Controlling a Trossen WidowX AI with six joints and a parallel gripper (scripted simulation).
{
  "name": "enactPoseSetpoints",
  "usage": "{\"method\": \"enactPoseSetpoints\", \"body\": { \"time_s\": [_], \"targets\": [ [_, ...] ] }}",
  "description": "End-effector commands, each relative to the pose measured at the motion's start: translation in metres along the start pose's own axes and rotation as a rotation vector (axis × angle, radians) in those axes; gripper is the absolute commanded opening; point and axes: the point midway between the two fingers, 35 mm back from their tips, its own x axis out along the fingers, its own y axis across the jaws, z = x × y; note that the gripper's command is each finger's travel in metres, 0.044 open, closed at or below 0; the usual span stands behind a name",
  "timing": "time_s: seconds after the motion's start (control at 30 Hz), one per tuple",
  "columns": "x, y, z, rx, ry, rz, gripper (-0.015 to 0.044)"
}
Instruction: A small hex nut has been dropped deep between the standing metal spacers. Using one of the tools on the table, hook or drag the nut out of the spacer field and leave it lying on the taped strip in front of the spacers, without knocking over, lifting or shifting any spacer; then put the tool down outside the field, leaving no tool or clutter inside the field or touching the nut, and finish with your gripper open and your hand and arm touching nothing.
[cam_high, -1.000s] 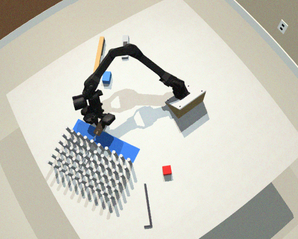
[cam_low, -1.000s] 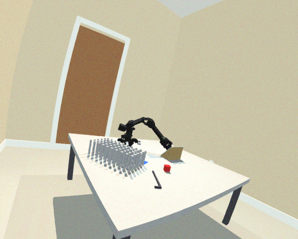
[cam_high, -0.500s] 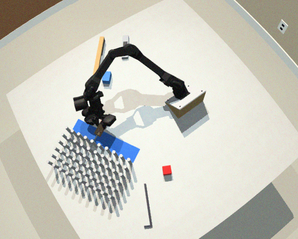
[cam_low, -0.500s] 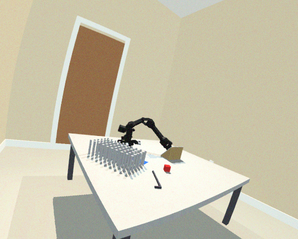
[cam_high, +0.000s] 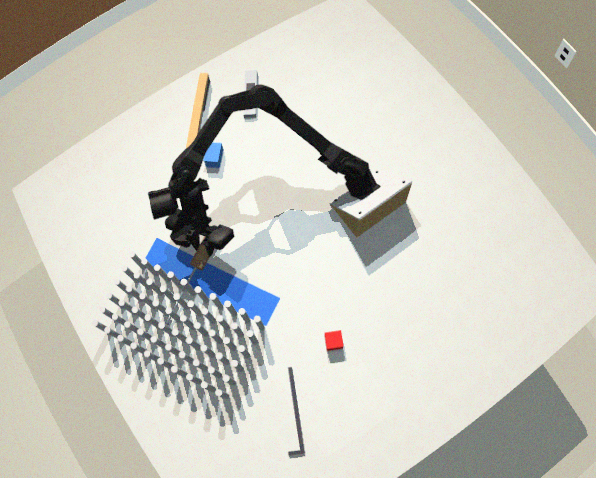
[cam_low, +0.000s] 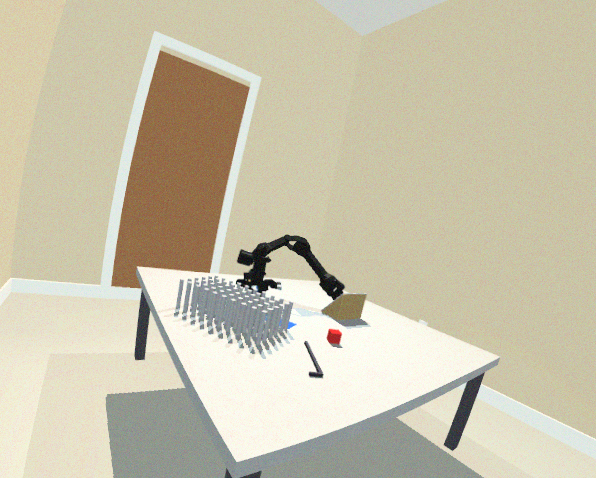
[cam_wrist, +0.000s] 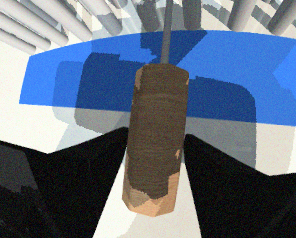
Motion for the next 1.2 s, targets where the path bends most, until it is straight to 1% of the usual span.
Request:
{"method": "enactPoseSetpoints", "body": {
  "time_s": [0.0, 1.17],
  "targets": [
    [-0.001, 0.001, -0.002, -0.003, -0.006, 0.004, 0.0],
    [-0.011, 0.001, -0.024, -0.004, -0.005, 0.004, 0.0]
  ]
}}
